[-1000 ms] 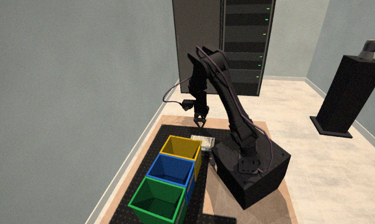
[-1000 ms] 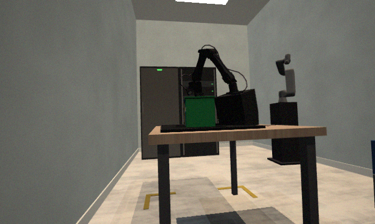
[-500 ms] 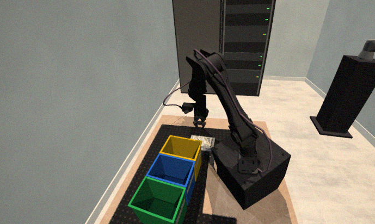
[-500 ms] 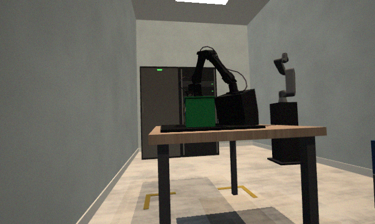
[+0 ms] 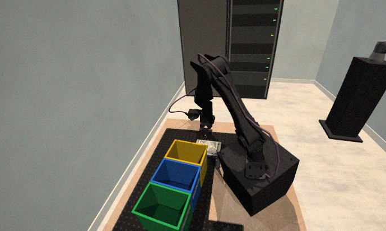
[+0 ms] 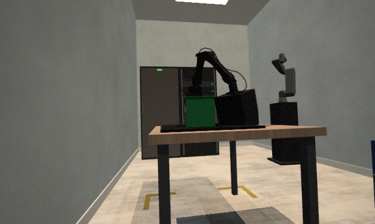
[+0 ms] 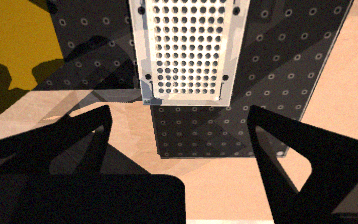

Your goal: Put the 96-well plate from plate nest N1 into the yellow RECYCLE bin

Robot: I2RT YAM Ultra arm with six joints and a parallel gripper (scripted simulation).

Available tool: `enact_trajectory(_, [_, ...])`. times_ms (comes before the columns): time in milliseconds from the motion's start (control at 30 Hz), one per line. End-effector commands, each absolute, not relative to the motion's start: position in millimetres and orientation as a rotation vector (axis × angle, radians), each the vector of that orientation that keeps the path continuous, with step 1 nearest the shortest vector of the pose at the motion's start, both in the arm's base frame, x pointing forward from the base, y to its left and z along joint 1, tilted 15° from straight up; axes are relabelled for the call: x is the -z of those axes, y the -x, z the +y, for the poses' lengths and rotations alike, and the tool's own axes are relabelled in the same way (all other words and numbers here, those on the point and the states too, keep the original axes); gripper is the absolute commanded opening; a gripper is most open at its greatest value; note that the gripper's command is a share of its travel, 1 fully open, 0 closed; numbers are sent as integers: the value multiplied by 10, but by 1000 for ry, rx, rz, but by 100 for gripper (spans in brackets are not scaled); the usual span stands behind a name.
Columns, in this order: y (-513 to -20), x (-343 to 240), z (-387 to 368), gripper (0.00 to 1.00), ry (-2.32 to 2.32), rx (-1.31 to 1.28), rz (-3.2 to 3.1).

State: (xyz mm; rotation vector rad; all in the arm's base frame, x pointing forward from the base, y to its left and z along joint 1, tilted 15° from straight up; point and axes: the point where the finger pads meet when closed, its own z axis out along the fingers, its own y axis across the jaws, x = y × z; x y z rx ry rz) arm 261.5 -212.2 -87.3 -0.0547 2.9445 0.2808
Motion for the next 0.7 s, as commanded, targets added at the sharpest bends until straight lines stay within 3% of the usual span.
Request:
enact_trajectory(0, [-2655, 932, -2160, 100, 40, -250, 2922])
enact_trajectory(667, [-2768, 1163, -2143, 100, 50, -241, 2918])
